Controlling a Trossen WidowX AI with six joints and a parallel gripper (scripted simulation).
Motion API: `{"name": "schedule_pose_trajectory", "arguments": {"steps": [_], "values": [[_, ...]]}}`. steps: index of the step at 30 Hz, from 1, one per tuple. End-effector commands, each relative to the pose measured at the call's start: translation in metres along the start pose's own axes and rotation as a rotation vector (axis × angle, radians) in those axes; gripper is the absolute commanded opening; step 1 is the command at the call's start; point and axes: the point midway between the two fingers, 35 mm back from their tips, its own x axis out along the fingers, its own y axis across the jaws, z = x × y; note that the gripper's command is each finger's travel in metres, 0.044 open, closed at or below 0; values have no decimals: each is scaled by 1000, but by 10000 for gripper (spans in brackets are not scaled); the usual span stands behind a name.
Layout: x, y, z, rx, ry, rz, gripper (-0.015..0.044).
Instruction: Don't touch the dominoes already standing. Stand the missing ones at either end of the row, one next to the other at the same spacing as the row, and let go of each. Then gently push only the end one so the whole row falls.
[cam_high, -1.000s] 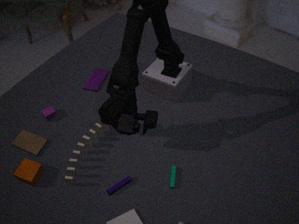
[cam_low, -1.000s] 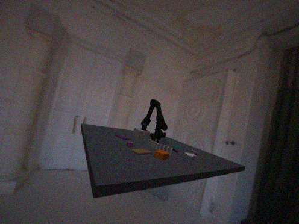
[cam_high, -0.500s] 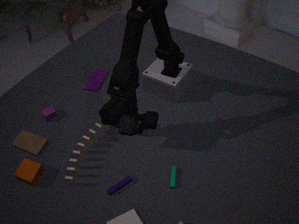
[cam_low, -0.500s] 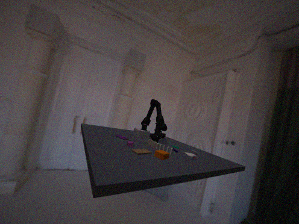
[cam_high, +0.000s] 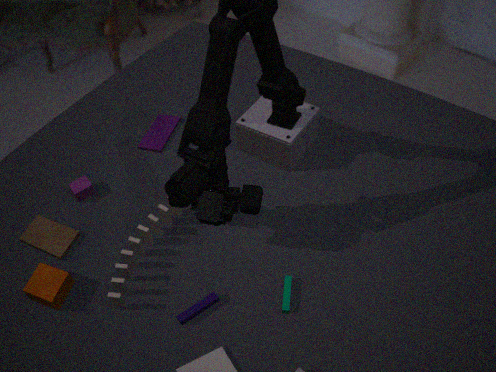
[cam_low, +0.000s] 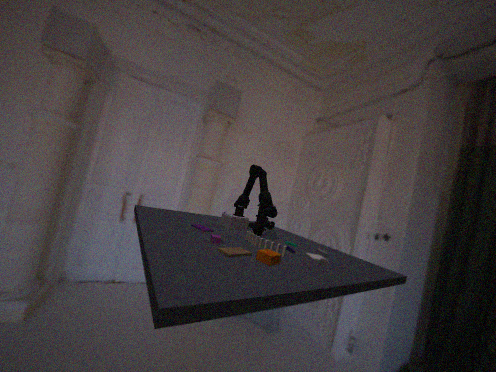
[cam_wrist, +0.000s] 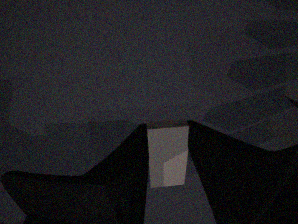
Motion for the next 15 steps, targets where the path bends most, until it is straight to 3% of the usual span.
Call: {"name": "schedule_pose_trajectory", "arguments": {"steps": [1,11,15], "values": [[-8,0,0,-3,2,-4,107],[-141,9,2,-3,1,-4,107],[-160,11,3,-3,1,-4,107]]}}
